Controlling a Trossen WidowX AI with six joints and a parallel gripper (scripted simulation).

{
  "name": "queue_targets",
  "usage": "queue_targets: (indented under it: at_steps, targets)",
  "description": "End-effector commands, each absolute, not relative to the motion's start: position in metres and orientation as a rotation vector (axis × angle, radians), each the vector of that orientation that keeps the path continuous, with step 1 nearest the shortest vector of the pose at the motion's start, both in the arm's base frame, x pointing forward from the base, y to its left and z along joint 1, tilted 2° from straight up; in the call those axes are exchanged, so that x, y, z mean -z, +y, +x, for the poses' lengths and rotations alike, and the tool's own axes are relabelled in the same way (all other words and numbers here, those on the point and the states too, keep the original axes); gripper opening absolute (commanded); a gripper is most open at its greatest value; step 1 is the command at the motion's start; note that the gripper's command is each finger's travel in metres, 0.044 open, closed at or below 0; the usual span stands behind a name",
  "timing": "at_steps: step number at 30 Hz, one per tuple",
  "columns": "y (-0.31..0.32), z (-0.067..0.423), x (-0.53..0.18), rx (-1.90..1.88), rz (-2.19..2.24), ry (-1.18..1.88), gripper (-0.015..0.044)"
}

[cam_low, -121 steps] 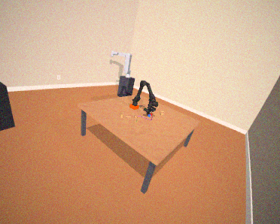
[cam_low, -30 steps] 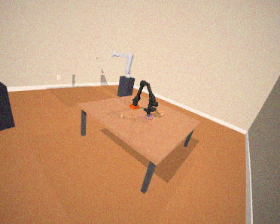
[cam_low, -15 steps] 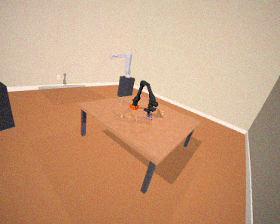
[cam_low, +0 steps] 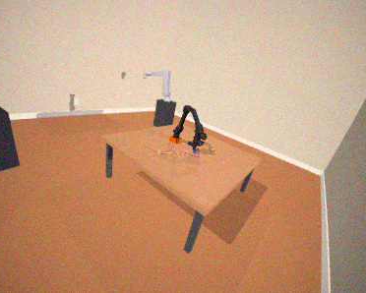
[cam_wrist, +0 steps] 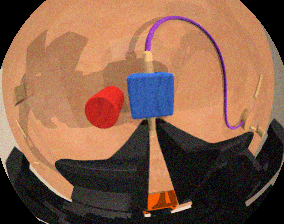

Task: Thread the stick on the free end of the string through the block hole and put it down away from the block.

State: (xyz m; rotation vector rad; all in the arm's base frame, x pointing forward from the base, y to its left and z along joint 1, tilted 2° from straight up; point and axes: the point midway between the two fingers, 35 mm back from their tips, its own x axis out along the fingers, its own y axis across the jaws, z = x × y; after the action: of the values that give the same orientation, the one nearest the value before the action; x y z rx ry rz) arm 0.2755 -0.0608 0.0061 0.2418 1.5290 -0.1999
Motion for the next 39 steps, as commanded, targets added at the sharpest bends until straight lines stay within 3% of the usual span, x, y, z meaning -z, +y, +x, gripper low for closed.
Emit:
queue_targets:
  at_steps: [1,39]
  targets:
    - [-0.061,0.275,-0.006,0.196,0.239,1.535,0.0]
    - [-0.045,0.218,-0.006,0.201,0.245,1.543,0.0]
